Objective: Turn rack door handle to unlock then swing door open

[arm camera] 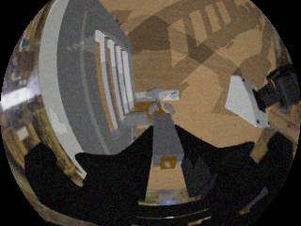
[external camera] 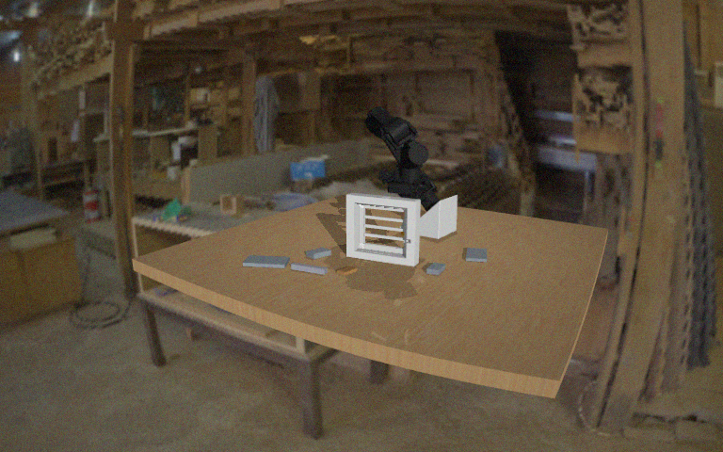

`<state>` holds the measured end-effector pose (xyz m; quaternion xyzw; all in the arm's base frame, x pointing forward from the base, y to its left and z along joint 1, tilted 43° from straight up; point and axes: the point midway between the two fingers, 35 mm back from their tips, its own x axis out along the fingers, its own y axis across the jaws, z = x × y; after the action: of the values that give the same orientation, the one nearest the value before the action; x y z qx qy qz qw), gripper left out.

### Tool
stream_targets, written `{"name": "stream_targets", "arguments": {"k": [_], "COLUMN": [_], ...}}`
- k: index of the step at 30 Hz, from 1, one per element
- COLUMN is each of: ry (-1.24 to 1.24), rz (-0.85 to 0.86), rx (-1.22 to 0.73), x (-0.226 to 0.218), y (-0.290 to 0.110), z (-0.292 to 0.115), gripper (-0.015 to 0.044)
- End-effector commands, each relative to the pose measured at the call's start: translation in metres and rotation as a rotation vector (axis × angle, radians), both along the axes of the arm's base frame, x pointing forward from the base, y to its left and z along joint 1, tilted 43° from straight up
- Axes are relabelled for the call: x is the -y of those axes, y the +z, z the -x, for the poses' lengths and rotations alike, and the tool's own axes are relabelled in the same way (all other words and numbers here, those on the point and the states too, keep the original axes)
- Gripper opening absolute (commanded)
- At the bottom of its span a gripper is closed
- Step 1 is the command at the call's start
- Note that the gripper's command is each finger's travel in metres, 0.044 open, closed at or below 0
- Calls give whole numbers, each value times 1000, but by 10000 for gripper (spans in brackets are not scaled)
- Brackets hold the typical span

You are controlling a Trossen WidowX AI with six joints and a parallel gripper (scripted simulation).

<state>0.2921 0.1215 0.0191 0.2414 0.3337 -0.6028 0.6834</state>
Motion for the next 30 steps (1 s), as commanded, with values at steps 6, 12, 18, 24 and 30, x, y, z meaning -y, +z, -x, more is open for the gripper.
{"name": "stream_targets", "arguments": {"k": [6, 12, 18, 24, 30], "ry": [159, 254, 340, 428, 507], "rz": [16, 22, 28, 34, 39], "rx": [-149, -234, -312, -391, -462], "x": [6, 12, 18, 28, 37], "y": [5, 9, 15, 22, 30], "z": [11, 19, 27, 37, 45], "gripper": [11, 11, 11, 11, 11]}}
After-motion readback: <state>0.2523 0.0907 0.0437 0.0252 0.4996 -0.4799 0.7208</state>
